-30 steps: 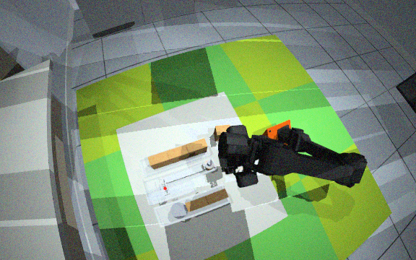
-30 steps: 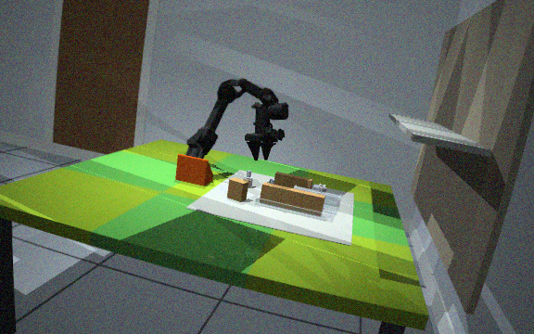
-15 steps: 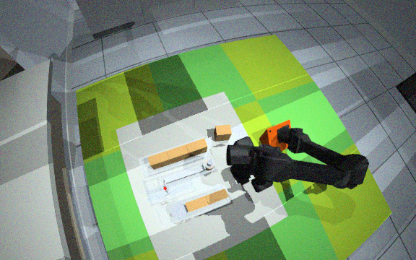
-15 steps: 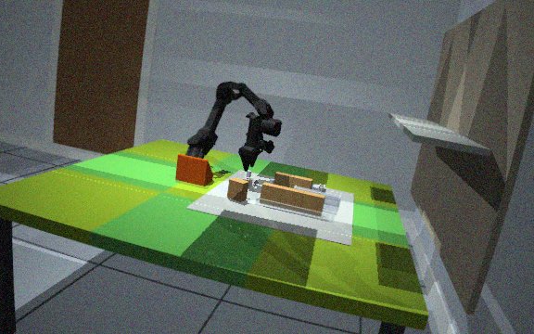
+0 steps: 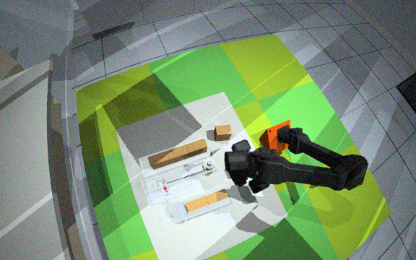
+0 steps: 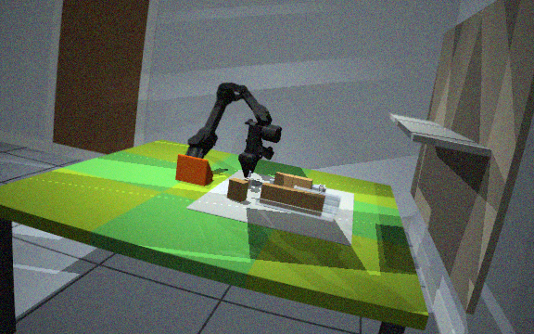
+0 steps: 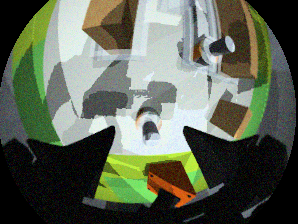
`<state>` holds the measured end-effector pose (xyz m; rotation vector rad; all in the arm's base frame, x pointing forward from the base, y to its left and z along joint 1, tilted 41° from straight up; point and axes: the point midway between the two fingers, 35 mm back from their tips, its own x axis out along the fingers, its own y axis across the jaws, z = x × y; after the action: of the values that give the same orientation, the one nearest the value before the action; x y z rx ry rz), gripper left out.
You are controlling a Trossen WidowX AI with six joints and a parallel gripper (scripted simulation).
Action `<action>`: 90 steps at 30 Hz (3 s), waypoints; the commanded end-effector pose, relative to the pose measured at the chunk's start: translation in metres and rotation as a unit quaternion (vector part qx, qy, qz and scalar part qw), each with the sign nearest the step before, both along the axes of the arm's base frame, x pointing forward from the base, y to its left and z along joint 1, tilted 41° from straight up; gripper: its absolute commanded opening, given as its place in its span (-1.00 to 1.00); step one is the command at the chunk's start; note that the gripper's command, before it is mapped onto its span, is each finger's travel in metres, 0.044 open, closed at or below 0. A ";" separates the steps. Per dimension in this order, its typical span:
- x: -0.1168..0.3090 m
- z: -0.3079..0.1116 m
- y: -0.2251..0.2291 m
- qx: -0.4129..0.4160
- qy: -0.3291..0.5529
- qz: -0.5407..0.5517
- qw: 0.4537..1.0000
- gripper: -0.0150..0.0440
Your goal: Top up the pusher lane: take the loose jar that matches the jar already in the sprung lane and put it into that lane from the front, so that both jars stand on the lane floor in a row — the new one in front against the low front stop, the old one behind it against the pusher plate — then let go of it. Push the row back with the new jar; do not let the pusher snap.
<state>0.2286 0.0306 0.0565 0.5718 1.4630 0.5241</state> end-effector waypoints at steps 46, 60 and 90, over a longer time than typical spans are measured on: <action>-0.003 0.048 -0.034 0.000 0.002 -0.002 1.000 -0.49; 0.009 0.053 -0.056 0.002 0.004 -0.004 1.000 -0.49; 0.065 -0.038 -0.072 0.001 0.011 -0.016 1.000 -0.49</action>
<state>0.2946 -0.0470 0.0243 0.5970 1.4697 0.4941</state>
